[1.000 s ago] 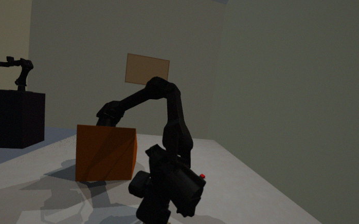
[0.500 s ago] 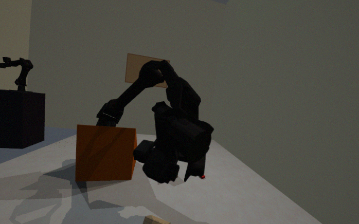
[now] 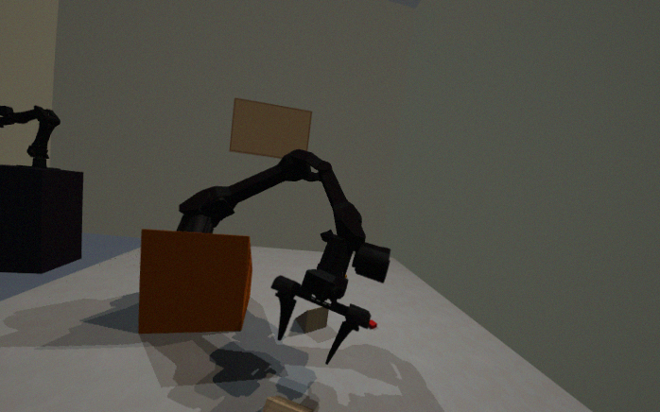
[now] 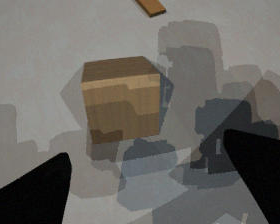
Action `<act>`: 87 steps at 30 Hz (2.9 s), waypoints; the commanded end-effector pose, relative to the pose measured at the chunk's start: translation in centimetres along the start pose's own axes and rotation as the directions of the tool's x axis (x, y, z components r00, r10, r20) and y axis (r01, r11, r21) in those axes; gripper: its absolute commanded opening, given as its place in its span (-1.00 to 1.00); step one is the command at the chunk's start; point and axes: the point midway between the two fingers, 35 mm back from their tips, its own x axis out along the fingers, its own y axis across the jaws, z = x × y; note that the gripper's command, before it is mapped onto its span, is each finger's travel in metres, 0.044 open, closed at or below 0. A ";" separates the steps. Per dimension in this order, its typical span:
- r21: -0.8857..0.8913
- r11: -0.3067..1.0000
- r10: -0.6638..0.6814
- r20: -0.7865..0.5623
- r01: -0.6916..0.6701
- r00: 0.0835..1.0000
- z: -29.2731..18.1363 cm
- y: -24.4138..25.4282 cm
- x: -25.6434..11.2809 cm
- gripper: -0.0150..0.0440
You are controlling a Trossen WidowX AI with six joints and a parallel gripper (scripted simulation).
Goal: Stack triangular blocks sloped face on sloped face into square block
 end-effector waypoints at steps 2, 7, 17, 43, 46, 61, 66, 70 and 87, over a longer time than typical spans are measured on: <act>0.031 0.992 0.110 0.225 -0.119 0.968 -1.5 0.0 -0.4 1.00; 0.031 0.992 0.110 0.225 -0.119 0.968 -1.5 0.0 -0.4 1.00; 0.031 0.992 0.109 0.225 -0.119 0.968 -0.3 1.0 5.2 1.00; 0.036 0.992 0.107 0.220 -0.118 0.969 0.6 1.0 9.3 0.49; 0.036 0.992 0.107 0.220 -0.118 0.969 0.6 1.0 9.3 0.42; 0.036 0.992 0.111 0.222 -0.122 0.969 2.9 1.0 5.4 -0.49; 0.036 0.992 0.112 0.223 -0.122 0.969 4.2 0.7 3.3 -0.49; 0.036 0.992 0.111 0.224 -0.122 0.968 5.3 0.3 1.7 -0.49; -0.219 0.974 0.100 0.169 -0.061 0.981 6.1 0.1 1.3 -0.49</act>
